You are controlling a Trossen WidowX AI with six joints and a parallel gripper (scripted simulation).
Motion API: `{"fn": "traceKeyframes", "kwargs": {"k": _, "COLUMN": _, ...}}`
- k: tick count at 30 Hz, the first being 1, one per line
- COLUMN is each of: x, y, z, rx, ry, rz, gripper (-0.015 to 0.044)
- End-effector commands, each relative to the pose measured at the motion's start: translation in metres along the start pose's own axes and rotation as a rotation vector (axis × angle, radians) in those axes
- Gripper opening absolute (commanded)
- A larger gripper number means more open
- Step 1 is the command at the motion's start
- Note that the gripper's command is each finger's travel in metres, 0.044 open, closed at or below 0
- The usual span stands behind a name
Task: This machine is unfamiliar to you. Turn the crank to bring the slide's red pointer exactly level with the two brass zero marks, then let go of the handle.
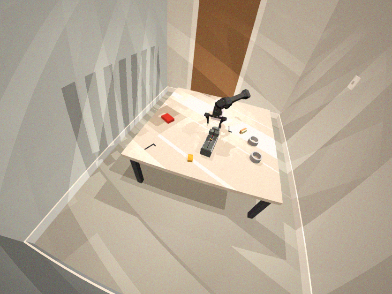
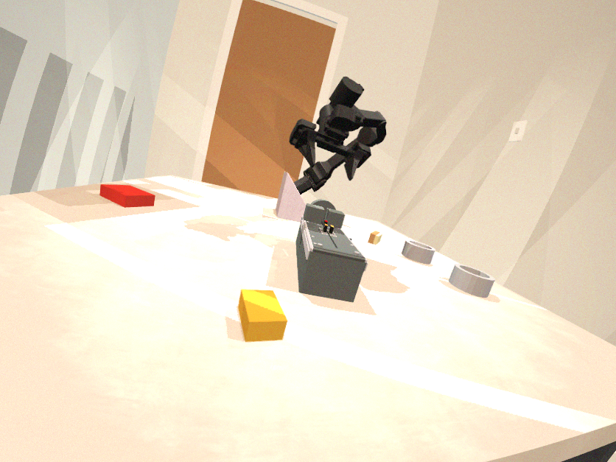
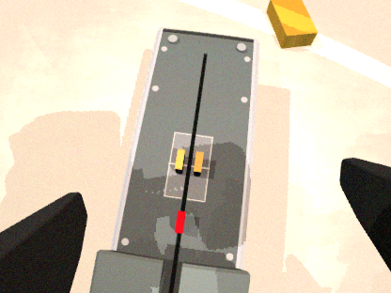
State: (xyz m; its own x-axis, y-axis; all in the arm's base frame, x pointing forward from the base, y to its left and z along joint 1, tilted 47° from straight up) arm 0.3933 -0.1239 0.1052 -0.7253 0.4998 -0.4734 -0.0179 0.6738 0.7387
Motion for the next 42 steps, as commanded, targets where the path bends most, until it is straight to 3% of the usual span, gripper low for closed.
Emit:
{"fn": "traceKeyframes", "kwargs": {"k": 1, "x": 0.016, "y": -0.001, "z": 0.018, "rx": -0.01, "ry": 0.018, "rz": 0.014, "gripper": 0.044}}
{"fn": "traceKeyframes", "kwargs": {"k": 6, "x": 0.032, "y": -0.001, "z": 0.034, "rx": -0.012, "ry": 0.016, "rz": 0.015, "gripper": 0.044}}
{"fn": "traceKeyframes", "kwargs": {"k": 25, "x": 0.031, "y": -0.001, "z": 0.034, "rx": -0.012, "ry": 0.016, "rz": 0.014, "gripper": 0.044}}
{"fn": "traceKeyframes", "kwargs": {"k": 34, "x": -0.002, "y": 0.002, "z": -0.005, "rx": -0.016, "ry": 0.017, "rz": 0.009, "gripper": 0.044}}
{"fn": "traceKeyframes", "kwargs": {"k": 42, "x": 0.011, "y": 0.019, "z": -0.022, "rx": 0.01, "ry": 0.004, "rz": 0.05, "gripper": 0.044}}
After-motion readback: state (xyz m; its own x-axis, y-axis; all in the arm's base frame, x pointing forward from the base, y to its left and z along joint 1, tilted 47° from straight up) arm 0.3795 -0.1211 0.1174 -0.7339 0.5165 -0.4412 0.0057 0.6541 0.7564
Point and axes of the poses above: the point midway between the two fingers, 35 mm back from their tips, its own z axis out along the fingers, its own y axis across the jaws, x = y × z, the point moved 5 cm from there along -z, back along the fingers, and after that the axes turned 8 degrees about z, right-handed, at the moved point
